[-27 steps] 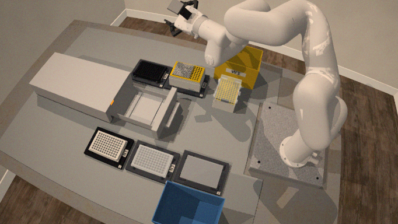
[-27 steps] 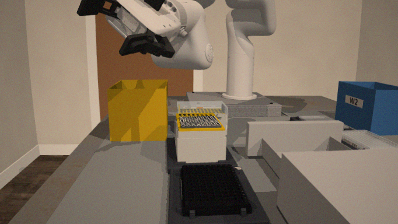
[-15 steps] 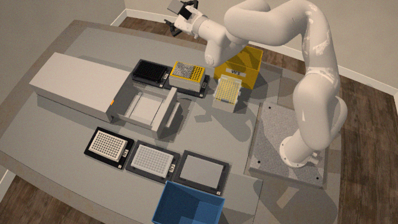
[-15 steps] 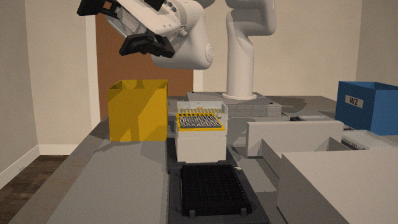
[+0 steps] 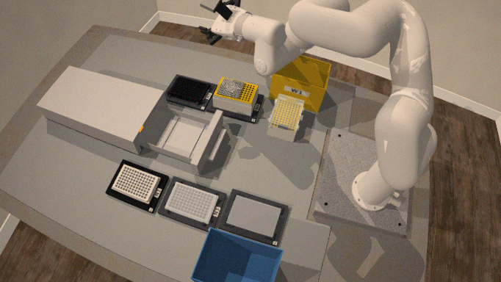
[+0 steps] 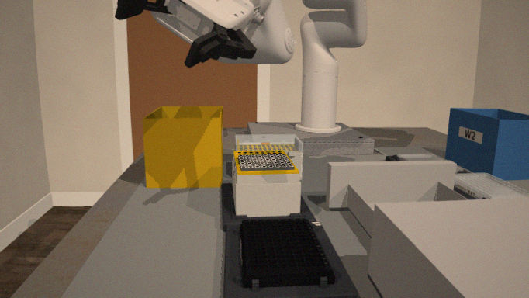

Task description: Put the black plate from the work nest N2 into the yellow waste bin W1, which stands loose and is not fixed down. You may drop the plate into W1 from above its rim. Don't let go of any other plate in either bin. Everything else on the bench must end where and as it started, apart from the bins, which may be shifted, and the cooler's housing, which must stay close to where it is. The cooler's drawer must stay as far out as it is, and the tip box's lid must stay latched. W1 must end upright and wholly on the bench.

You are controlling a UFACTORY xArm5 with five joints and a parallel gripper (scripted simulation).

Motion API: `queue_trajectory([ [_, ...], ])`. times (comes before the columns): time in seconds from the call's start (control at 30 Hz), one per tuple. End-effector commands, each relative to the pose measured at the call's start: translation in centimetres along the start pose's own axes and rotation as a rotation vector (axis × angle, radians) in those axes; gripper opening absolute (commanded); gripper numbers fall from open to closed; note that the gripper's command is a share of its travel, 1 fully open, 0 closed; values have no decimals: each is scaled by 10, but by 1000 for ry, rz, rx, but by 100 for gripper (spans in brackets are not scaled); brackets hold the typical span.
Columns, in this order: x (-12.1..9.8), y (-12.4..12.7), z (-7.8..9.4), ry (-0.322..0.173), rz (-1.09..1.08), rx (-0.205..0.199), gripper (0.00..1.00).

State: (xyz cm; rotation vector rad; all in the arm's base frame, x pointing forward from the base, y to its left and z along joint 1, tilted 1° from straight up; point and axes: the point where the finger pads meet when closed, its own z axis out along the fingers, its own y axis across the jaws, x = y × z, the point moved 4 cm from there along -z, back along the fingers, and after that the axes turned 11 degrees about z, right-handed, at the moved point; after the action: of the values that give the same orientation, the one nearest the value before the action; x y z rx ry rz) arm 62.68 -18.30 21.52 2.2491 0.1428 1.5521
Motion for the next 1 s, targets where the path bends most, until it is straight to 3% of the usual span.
queue_trajectory([
  [0.0, 14, -13, 0, -113, 52, 72, 100],
  [0.13, 22, -27, -8, -211, 92, 128, 100],
  [0.2, 22, -27, -8, -211, 92, 128, 100],
  [0.47, 33, -50, -31, -387, 154, 210, 100],
  [0.6, 36, -58, -42, -439, 170, 231, 100],
  [0.67, 38, -63, -50, -493, 185, 248, 100],
  [0.77, 38, -64, -53, -493, 185, 249, 100],
  [0.93, 41, -74, -73, -602, 212, 279, 100],
  [0.97, 41, -75, -77, -601, 212, 281, 100],
])
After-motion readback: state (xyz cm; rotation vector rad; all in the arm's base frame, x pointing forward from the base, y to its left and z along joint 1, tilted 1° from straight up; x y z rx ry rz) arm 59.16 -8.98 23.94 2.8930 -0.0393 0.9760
